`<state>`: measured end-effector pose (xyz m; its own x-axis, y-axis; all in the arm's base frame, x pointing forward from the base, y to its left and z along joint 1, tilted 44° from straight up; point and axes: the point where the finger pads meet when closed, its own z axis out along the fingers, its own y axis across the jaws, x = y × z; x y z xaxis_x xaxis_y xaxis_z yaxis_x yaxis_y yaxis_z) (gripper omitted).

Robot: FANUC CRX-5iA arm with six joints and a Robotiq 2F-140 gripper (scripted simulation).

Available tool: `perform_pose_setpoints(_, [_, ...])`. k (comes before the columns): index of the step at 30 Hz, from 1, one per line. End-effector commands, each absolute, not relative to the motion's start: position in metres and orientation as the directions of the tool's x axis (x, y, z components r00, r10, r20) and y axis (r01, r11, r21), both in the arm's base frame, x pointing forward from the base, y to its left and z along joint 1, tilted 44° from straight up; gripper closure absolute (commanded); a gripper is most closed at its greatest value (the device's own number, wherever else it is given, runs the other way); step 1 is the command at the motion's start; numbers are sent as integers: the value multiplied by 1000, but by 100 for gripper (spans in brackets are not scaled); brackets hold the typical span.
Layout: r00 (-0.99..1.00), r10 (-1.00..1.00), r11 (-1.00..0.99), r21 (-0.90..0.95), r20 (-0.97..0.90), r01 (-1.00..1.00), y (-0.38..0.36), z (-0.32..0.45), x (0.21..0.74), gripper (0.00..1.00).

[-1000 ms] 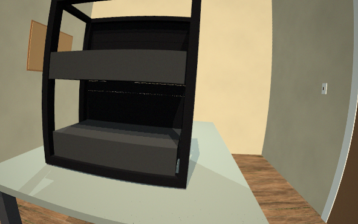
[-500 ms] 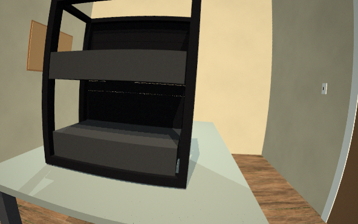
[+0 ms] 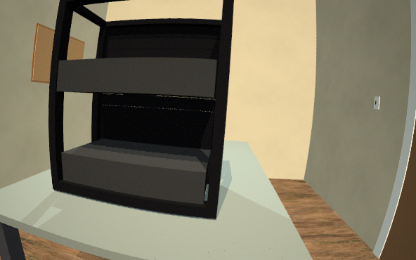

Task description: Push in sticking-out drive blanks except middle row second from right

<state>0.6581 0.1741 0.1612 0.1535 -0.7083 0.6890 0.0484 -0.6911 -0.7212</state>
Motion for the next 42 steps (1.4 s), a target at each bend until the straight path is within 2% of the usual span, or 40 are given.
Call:
perform_pose_setpoints(1, [154, -707, -691, -721, 690, 55, 177, 164, 660, 100])
perform_pose_setpoints(33, [154, -707, -691, -721, 690, 55, 176, 164, 659, 100])
perform_pose_setpoints(42, [154, -707, -691, -721, 690, 55, 173, 165, 638, 100])
